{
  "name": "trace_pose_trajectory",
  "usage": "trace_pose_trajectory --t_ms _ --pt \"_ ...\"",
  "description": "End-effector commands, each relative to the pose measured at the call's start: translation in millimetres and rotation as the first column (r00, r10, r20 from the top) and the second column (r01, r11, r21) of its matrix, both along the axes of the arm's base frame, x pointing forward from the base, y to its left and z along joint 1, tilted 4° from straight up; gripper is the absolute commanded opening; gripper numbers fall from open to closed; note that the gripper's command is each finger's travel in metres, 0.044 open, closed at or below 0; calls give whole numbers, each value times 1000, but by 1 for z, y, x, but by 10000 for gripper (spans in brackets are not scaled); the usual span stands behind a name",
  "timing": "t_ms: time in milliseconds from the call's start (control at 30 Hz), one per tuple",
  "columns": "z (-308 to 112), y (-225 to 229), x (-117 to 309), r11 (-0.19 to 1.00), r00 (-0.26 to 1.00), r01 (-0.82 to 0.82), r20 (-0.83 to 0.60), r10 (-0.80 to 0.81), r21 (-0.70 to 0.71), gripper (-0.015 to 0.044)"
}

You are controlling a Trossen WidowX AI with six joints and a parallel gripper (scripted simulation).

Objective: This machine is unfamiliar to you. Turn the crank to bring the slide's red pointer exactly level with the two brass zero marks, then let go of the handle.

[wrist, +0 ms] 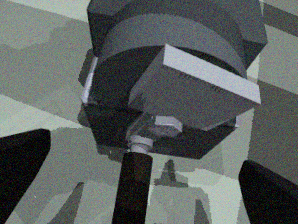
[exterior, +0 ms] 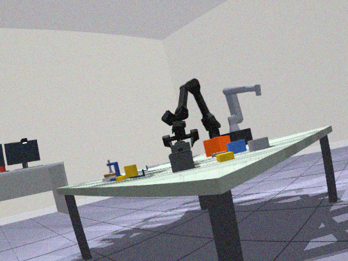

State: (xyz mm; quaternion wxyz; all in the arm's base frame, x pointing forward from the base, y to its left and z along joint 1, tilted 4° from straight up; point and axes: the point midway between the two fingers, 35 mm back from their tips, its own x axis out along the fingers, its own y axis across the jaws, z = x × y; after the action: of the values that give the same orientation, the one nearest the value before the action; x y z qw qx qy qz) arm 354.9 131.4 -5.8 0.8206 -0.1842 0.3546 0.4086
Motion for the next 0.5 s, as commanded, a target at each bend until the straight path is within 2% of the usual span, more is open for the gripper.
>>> trace_pose_trajectory --t_ms 0,467 --pt "-10 0 -2 1000 1000 -4 -12 4 0 440" --pt "-33 -1 -4 1000 1000 -4 -13 4 0 440"
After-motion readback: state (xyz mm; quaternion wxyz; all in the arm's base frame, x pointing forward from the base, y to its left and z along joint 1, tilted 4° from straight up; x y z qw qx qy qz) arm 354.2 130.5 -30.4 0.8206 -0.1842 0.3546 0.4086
